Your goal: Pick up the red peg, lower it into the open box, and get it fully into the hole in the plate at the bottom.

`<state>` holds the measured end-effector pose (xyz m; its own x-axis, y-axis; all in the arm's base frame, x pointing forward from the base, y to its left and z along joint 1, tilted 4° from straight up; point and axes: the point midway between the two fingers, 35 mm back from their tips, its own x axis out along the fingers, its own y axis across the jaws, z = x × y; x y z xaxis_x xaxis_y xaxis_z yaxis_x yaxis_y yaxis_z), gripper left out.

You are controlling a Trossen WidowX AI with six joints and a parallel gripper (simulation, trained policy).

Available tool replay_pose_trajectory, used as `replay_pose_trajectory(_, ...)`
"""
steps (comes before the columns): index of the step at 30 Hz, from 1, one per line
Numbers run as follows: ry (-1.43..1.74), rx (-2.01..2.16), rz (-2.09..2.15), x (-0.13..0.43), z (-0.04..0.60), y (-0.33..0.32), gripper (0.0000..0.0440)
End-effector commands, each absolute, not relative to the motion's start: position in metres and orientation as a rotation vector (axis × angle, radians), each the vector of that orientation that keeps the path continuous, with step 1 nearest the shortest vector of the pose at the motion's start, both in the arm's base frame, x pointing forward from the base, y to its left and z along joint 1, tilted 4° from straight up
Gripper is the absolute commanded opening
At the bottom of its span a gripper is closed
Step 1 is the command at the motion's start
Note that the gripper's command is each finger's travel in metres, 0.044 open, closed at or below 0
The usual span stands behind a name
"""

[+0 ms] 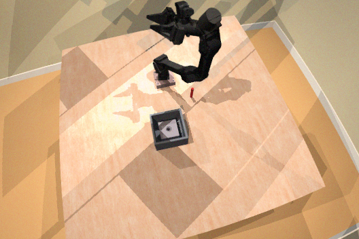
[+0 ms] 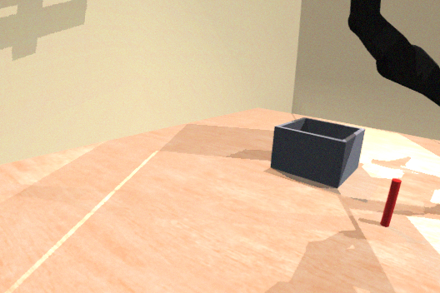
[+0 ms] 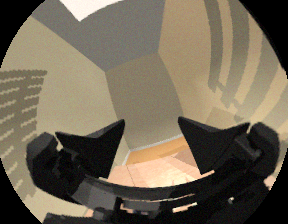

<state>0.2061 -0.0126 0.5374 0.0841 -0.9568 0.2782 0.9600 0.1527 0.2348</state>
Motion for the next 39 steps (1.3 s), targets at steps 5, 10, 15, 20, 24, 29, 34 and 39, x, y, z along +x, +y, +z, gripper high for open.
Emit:
replay_pose_trajectory(5, -0.473, 0.095, -1.409, 0.188, 0.532, -0.005, 0.0440)
replay_pose_trajectory(10, -0.537, 0.262, -1.349, 0.166, 0.520, 0.004, 0.0439)
replay_pose_trajectory(15, -0.581, 0.435, -1.290, 0.147, 0.507, 0.008, 0.0436)
replay_pose_trajectory(20, -0.602, 0.612, -1.231, 0.129, 0.492, 0.010, 0.0434)
replay_pose_trajectory(24, -0.603, 0.755, -1.186, 0.116, 0.478, 0.009, 0.0432)
replay_pose_trajectory(29, -0.583, 0.934, -1.133, 0.102, 0.460, 0.007, 0.0432)
replay_pose_trajectory(34, -0.538, 1.110, -1.087, 0.091, 0.441, 0.002, 0.0433)
replay_pose_trajectory(39, -0.466, 1.280, -1.052, 0.082, 0.420, -0.003, 0.0437)
